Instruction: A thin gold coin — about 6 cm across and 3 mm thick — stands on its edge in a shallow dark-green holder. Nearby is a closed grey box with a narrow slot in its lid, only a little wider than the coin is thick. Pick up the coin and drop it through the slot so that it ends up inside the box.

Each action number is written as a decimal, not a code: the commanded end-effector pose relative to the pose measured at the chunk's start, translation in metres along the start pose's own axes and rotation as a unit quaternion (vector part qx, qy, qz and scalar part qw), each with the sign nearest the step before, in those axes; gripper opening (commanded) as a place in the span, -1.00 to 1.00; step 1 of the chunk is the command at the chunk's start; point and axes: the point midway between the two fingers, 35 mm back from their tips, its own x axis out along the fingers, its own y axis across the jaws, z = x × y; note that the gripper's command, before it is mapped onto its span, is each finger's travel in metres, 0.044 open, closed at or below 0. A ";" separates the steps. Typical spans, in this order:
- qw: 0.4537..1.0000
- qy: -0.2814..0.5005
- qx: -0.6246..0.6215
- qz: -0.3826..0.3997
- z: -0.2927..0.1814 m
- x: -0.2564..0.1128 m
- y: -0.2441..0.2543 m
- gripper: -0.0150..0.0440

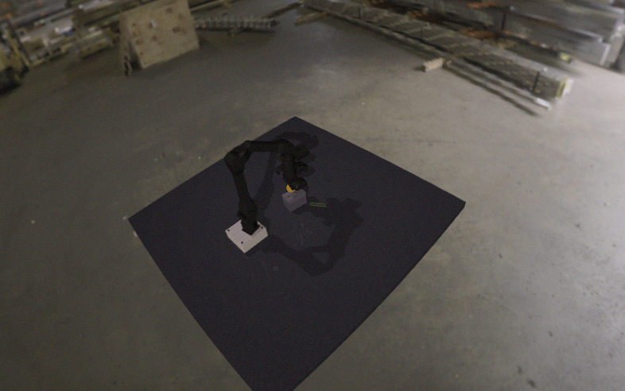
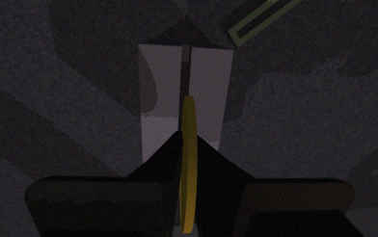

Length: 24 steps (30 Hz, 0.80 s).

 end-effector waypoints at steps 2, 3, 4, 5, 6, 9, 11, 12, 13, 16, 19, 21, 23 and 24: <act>1.000 -0.001 0.002 0.000 0.001 0.003 0.000 -0.49; 1.000 -0.001 0.002 0.000 0.000 0.004 0.000 -0.49; 1.000 -0.001 0.003 0.000 0.000 0.004 0.000 -0.49; 1.000 -0.001 0.003 0.000 0.000 0.005 0.000 -0.49; 1.000 -0.001 0.004 0.000 0.000 0.005 0.000 -0.49; 1.000 -0.001 0.004 0.000 0.000 0.007 0.000 -0.49; 1.000 -0.001 0.004 0.000 0.000 0.008 0.000 -0.49; 1.000 -0.001 0.004 0.000 0.000 0.008 0.000 -0.49; 1.000 -0.001 0.004 0.000 0.000 0.009 0.000 -0.49; 1.000 -0.001 0.004 0.000 0.000 0.010 0.000 -0.49; 1.000 -0.001 0.004 0.000 0.000 0.012 0.000 -0.49; 1.000 -0.001 0.004 0.000 0.000 0.013 0.000 -0.49; 1.000 -0.001 0.004 0.000 0.000 0.014 0.000 -0.49; 1.000 -0.001 0.004 0.000 0.000 0.014 0.000 -0.49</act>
